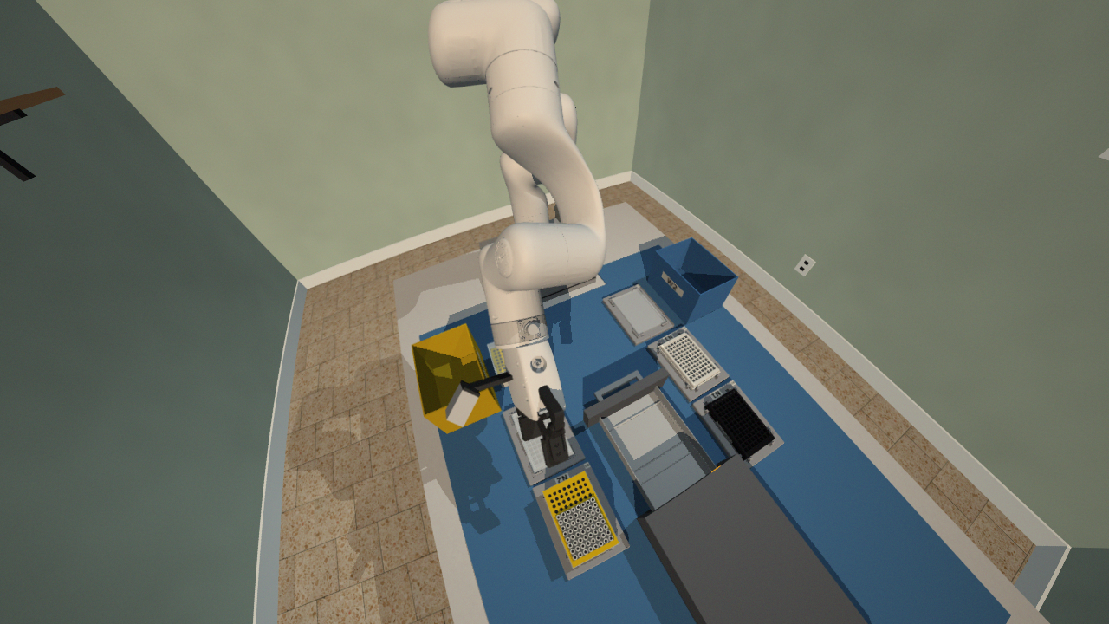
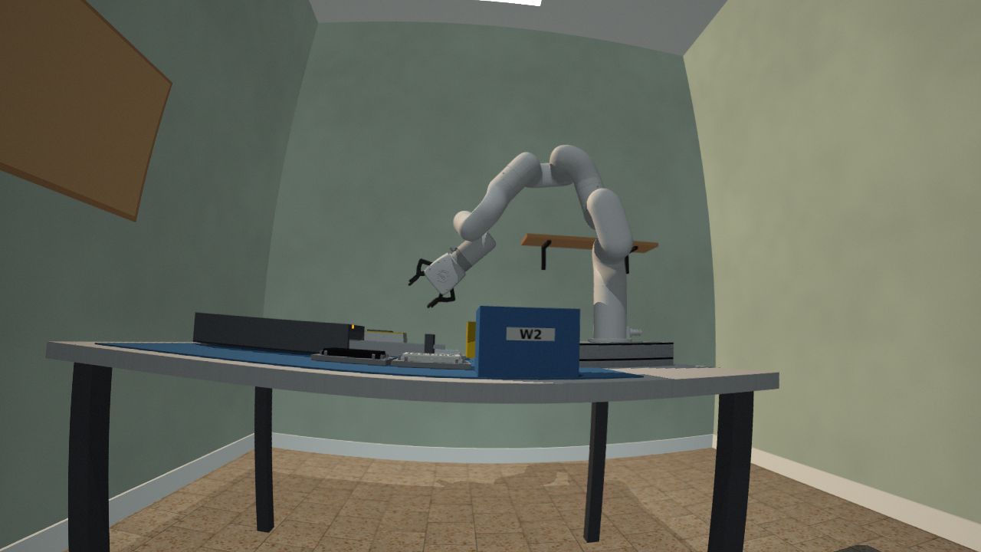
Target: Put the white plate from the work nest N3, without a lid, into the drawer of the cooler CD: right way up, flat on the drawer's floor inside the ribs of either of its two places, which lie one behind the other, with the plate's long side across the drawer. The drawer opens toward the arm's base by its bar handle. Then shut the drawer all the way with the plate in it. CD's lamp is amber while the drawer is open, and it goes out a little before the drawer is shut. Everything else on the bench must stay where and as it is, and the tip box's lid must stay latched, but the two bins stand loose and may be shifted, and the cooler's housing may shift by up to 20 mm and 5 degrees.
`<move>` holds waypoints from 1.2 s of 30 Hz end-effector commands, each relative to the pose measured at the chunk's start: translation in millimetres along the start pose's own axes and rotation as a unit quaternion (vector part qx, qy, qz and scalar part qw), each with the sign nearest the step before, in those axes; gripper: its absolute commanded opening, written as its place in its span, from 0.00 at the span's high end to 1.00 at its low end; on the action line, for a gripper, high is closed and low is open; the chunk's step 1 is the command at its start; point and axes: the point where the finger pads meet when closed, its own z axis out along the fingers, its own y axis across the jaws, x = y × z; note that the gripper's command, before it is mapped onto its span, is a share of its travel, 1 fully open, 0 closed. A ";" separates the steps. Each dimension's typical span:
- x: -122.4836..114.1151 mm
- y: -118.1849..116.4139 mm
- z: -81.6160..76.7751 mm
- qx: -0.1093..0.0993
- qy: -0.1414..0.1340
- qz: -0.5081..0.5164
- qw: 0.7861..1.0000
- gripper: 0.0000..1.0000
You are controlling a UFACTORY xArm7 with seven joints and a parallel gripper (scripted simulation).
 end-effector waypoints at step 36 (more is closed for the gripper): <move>-24.7 -68.2 -10.4 0.086 -0.074 -0.114 0.987 0.00</move>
